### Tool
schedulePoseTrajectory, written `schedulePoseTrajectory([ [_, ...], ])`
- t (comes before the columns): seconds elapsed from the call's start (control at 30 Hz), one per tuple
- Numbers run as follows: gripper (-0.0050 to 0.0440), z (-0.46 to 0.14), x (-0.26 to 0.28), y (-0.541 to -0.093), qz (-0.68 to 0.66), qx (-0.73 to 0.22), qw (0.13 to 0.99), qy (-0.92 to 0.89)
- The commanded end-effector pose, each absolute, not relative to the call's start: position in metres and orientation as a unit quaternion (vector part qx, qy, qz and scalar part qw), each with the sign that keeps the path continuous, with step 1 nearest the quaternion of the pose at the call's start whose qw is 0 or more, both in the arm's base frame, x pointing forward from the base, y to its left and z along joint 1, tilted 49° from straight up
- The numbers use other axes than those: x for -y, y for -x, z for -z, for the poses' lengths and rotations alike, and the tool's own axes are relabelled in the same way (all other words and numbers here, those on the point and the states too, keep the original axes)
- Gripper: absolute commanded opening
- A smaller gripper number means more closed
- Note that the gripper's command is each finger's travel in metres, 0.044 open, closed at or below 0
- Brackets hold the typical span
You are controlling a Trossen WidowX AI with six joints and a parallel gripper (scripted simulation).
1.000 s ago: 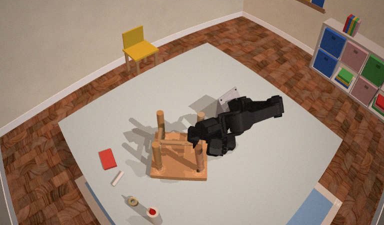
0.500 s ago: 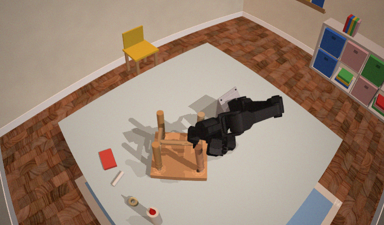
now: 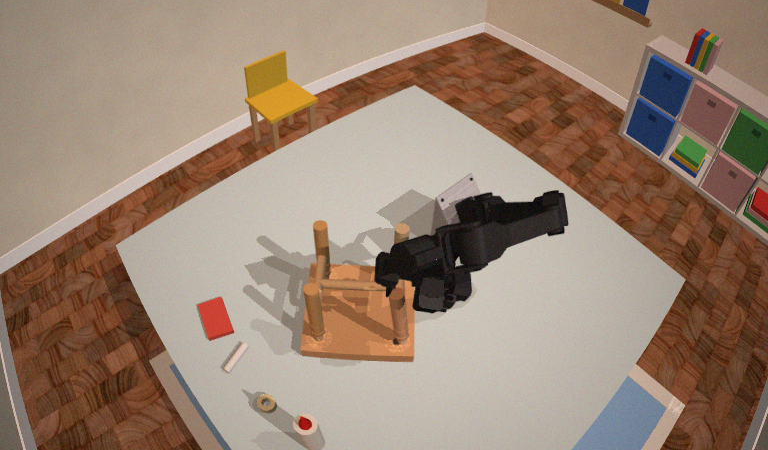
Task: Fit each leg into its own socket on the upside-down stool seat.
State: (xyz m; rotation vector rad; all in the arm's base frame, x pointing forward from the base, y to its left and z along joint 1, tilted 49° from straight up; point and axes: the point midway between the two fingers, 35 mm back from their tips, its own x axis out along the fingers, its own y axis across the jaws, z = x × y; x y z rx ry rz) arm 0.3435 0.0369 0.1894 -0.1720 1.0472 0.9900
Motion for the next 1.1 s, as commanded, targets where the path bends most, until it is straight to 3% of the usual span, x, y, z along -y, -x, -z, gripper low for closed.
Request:
schedulePoseTrajectory([
  [0.0, 0.044, -0.192, -0.051, -0.338, -0.471, -0.476, 0.739, 0.071],
  [0.6, 0.044, -0.184, -0.033, -0.351, -0.453, -0.479, 0.748, 0.079],
  [1.07, 0.044, -0.21, -0.004, -0.355, -0.446, -0.48, 0.752, 0.072],
])
